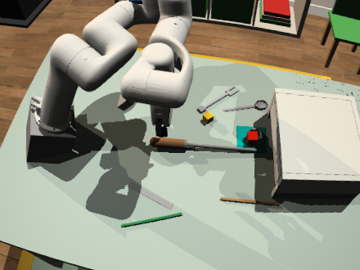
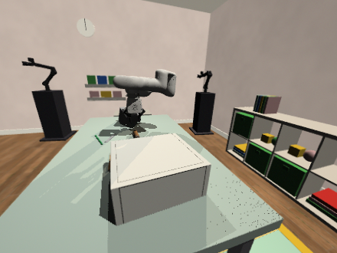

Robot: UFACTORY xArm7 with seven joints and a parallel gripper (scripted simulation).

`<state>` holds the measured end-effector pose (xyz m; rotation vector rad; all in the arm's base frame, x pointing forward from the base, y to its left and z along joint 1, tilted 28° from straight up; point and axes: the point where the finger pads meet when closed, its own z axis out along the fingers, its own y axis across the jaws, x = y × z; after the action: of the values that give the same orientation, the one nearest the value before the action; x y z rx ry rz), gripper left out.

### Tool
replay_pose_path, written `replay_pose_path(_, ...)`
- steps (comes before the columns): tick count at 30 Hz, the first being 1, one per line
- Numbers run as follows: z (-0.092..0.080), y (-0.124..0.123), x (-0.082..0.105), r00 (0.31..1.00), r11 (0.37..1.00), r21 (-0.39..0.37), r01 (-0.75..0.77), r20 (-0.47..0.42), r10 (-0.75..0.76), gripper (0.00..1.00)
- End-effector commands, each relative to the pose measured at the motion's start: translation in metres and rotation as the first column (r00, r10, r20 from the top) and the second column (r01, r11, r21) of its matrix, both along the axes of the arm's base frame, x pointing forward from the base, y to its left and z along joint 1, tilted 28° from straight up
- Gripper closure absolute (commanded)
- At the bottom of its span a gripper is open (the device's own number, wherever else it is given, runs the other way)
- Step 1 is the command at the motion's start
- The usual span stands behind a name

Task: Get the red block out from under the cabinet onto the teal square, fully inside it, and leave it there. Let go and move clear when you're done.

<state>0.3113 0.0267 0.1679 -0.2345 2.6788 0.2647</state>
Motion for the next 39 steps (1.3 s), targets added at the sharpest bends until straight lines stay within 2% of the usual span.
replay_pose_path(1, 0.009, -0.002, -0.004, 1.0, 1.0, 0.0, -0.001, 0.0, 0.001, 0.42)
replay_pose_path(8, 0.035, -0.009, -0.016, 1.0, 1.0, 0.0, -0.001, 0.0, 0.001, 0.42)
replay_pose_path(15, 0.05, -0.013, -0.023, 1.0, 1.0, 0.0, -0.001, 0.0, 0.001, 0.42)
replay_pose_path(39, 0.055, -0.014, -0.025, 1.0, 1.0, 0.0, -0.001, 0.0, 0.001, 0.42)
